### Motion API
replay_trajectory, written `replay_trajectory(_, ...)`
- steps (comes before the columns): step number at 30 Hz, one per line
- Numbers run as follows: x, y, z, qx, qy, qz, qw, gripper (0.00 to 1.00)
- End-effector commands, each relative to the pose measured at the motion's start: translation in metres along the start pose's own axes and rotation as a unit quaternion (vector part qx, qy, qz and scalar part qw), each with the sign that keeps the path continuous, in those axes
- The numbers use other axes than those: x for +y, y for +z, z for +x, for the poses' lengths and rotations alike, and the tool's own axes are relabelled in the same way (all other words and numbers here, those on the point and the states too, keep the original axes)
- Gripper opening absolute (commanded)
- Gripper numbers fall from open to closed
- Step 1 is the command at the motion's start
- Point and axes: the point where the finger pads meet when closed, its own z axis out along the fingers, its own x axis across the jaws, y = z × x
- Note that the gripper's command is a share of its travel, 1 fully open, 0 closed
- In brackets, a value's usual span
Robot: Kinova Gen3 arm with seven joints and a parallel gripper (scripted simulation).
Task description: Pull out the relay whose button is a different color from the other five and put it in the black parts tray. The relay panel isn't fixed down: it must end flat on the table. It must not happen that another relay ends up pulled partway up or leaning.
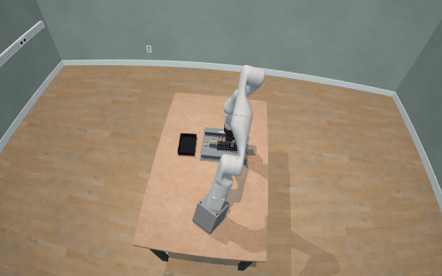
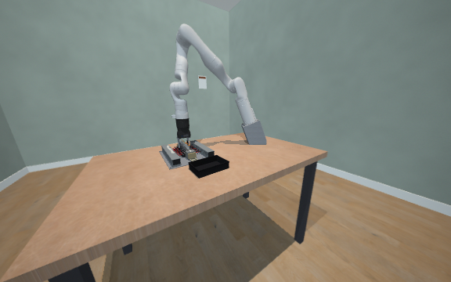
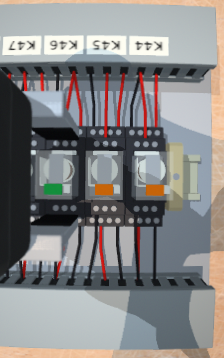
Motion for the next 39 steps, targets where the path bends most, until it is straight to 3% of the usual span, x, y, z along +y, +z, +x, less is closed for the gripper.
replay_trajectory(1, 0.0006, 0.0001, -0.0018, -0.001, 0.0, 0.0, 1.0, 0.98)
replay_trajectory(22, 0.0006, 0.0001, -0.0018, -0.001, 0.0, 0.0, 1.0, 0.98)
replay_trajectory(23, 0.0006, 0.0001, -0.0018, -0.001, 0.0, 0.0, 1.0, 0.0)
replay_trajectory(39, 0.0006, 0.0001, -0.0018, -0.001, 0.0, 0.0, 1.0, 0.0)
